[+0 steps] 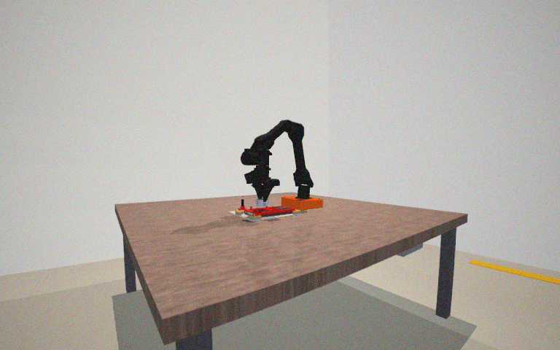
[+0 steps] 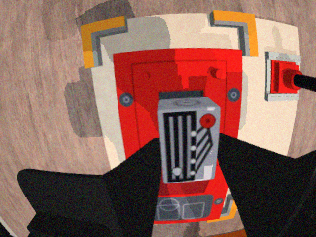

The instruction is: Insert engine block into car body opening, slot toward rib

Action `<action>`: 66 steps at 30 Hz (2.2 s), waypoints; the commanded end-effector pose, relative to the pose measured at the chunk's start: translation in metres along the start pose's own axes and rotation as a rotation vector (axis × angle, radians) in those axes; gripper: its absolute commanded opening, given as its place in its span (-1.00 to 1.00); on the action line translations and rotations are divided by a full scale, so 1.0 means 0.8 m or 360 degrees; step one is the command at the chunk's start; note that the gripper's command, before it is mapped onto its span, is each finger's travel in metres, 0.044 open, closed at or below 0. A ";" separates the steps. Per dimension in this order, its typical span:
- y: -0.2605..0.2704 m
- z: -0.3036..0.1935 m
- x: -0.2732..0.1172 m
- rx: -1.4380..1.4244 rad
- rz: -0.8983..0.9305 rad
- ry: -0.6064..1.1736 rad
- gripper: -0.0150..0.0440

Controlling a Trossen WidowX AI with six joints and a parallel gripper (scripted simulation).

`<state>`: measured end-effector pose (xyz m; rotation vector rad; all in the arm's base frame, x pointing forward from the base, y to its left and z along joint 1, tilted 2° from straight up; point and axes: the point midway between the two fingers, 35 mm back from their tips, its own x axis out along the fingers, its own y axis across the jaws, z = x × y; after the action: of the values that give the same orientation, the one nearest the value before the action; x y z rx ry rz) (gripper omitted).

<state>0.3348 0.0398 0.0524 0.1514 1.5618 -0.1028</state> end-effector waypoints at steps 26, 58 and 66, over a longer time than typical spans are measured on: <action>0.000 -0.002 0.009 0.0019 0.0002 0.0008 0.05; 0.000 -0.002 0.016 0.0034 0.0002 0.0008 0.05; 0.000 -0.002 0.018 0.0041 0.0002 0.0008 0.05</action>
<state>0.3349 0.0400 0.0398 0.1654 1.5614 -0.1168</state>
